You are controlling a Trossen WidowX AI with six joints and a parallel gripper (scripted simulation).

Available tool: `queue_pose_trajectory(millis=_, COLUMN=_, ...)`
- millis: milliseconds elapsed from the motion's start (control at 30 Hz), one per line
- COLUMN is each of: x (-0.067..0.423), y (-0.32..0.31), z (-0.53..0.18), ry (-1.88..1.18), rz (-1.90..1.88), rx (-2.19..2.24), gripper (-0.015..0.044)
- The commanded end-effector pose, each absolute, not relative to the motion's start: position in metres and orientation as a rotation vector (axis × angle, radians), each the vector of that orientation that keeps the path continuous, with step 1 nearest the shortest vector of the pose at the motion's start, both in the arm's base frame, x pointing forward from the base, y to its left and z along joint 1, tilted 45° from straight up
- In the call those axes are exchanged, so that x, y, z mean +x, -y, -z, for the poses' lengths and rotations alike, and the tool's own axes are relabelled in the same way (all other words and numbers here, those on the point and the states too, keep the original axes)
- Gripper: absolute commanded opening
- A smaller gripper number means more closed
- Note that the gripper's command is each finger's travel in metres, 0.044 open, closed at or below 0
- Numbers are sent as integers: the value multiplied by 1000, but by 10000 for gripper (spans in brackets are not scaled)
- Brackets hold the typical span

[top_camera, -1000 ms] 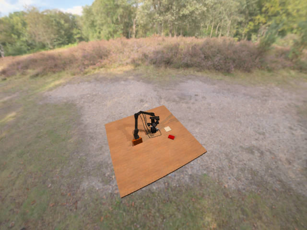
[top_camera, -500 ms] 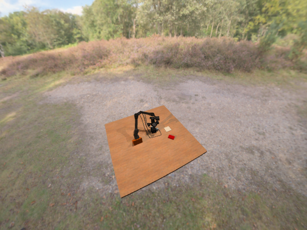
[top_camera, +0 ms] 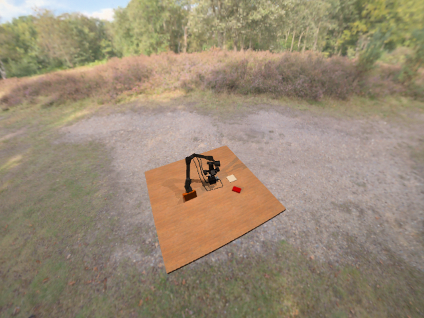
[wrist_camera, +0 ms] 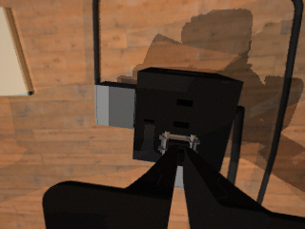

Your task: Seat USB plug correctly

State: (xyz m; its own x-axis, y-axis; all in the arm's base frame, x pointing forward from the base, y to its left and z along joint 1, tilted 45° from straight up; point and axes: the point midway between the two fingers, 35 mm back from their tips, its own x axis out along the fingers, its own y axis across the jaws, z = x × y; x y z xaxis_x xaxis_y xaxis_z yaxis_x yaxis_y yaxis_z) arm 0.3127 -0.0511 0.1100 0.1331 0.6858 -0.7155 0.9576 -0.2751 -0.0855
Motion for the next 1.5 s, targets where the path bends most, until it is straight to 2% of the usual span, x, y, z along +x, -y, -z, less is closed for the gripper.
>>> queue_pose_trajectory(millis=0, x=313, y=47, z=-109, ry=-1592, rz=930, rx=2022, gripper=0)
queue_pose_trajectory(millis=633, x=313, y=47, z=-109, ry=-1592, rz=930, rx=2022, gripper=0)
queue_pose_trajectory(millis=767, x=313, y=51, z=-110, ry=-1582, rz=932, rx=2023, gripper=95)
queue_pose_trajectory(millis=1467, x=313, y=53, z=-112, ry=-1582, rz=932, rx=2022, gripper=95)
